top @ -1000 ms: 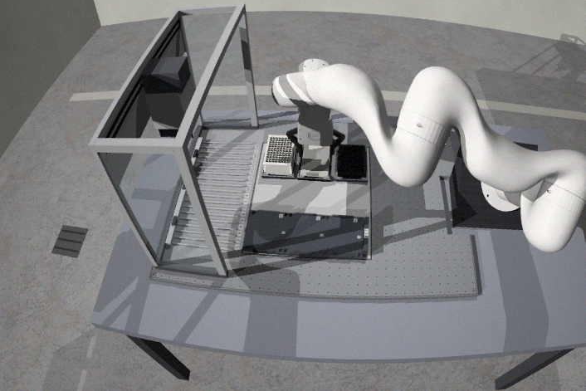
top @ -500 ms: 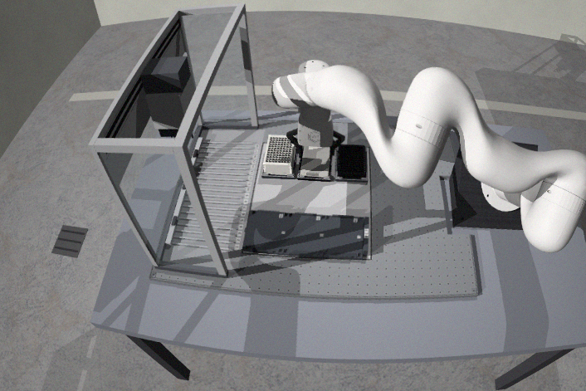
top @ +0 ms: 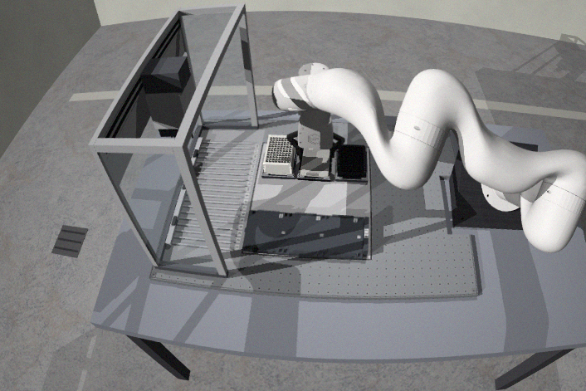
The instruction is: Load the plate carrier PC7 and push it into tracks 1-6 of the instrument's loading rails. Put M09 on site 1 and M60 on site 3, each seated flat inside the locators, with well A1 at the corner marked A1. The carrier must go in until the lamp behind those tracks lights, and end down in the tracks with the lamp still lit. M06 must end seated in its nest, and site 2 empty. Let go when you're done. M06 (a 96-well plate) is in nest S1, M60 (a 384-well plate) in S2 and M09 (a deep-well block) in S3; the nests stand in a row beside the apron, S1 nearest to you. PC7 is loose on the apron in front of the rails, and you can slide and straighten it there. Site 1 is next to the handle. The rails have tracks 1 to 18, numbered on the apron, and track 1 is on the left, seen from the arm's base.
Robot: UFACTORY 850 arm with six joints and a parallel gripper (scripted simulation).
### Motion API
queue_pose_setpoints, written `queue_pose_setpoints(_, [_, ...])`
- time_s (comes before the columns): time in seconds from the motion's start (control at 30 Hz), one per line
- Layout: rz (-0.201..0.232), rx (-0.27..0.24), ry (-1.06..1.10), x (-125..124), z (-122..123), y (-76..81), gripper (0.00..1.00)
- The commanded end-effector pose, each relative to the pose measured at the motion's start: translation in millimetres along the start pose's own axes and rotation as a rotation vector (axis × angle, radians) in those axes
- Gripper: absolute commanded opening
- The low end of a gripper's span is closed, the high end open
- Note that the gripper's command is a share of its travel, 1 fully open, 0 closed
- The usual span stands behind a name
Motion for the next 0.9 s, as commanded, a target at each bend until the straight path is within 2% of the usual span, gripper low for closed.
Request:
queue_pose_setpoints(0.0, [-0.002,0.001,0.001,-0.9,0.0,-1.5,1.0])
queue_pose_setpoints(0.23, [-0.002,0.001,0.001,-0.9,0.0,-6.2,1.0])
queue_pose_setpoints(0.87, [-0.002,0.001,0.001,-0.9,0.0,-6.1,1.0])
Point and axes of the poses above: the point where the finger pads meet when closed, its own y axis back along the fingers, its own x axis across the jaws, z = x × y, the point moved 6 cm from there along y, back along the fingers, and after that the axes turned 3 degrees about -y, right-handed, at the moved point
